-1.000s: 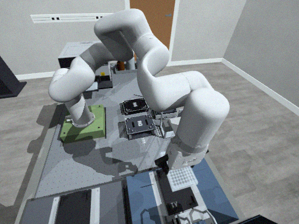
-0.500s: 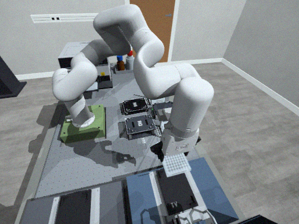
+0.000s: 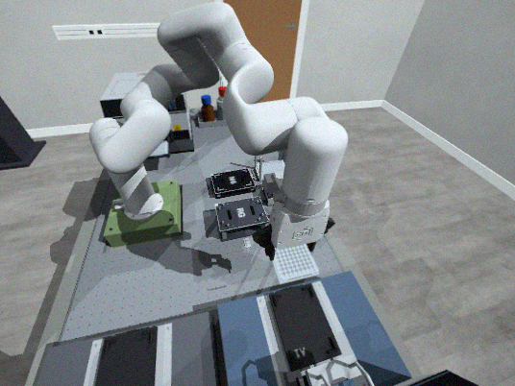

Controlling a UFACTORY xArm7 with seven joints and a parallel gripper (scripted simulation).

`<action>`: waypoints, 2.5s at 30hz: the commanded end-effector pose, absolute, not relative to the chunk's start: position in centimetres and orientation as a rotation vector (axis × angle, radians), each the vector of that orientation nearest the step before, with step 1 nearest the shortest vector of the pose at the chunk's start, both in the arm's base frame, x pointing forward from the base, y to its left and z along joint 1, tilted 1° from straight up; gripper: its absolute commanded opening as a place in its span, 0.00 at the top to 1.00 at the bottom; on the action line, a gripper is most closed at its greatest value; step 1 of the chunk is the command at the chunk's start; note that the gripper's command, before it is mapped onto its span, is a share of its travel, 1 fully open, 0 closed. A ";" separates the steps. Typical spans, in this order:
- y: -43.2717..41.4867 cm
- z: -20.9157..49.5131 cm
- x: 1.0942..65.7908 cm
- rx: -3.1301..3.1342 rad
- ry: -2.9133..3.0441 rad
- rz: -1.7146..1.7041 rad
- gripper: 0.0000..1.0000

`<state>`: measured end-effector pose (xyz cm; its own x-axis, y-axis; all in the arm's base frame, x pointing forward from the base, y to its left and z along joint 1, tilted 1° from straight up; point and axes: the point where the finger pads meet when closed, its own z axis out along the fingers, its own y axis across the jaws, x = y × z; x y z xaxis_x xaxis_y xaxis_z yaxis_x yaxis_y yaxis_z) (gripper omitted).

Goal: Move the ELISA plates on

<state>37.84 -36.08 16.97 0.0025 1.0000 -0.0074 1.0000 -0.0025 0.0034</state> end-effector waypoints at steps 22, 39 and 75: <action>-30.5 17.1 35.4 2.218 2.207 -0.006 1.00; -30.2 17.1 30.7 2.219 2.205 -0.006 1.00; -30.1 17.0 20.2 2.221 2.204 -0.007 1.00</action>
<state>21.32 -30.00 16.84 0.0079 0.9999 -0.0081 1.0000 -0.0079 0.0039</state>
